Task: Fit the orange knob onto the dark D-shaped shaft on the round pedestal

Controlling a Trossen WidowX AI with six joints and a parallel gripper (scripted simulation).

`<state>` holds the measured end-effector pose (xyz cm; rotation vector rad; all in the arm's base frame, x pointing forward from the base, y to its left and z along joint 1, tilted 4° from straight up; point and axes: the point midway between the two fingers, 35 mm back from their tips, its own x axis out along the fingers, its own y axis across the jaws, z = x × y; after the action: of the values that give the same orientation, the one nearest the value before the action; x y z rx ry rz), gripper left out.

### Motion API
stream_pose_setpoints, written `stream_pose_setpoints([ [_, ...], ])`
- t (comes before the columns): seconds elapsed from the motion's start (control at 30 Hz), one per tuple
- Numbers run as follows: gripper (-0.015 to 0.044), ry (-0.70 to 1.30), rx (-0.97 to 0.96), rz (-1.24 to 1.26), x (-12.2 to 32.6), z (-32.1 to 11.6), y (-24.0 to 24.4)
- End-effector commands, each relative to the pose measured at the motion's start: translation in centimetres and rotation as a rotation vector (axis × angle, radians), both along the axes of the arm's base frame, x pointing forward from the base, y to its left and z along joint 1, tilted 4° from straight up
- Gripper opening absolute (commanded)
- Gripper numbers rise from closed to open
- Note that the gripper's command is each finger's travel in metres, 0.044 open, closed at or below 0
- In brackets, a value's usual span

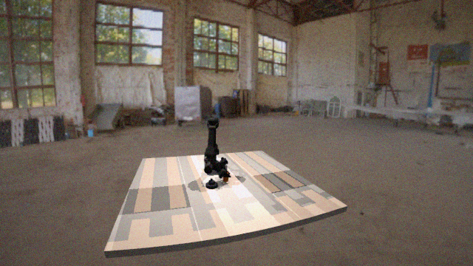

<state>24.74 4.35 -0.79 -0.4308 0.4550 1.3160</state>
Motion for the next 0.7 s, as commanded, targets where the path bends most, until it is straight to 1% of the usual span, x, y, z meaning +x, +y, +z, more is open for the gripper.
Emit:
stream_pose_setpoints([
  [0.0, 0.026, 0.0, 0.0, -0.002, 0.03, 0.01, 0.0],
  [0.33, 0.026, 0.0, 0.0, -0.002, 0.03, 0.01, 0.0],
  [0.57, 0.044, 0.0, 0.0, -0.002, 0.03, 0.01, 0.0],
  [0.67, 0.044, 0.0, 0.0, -0.002, 0.03, 0.01, 0.0],
])
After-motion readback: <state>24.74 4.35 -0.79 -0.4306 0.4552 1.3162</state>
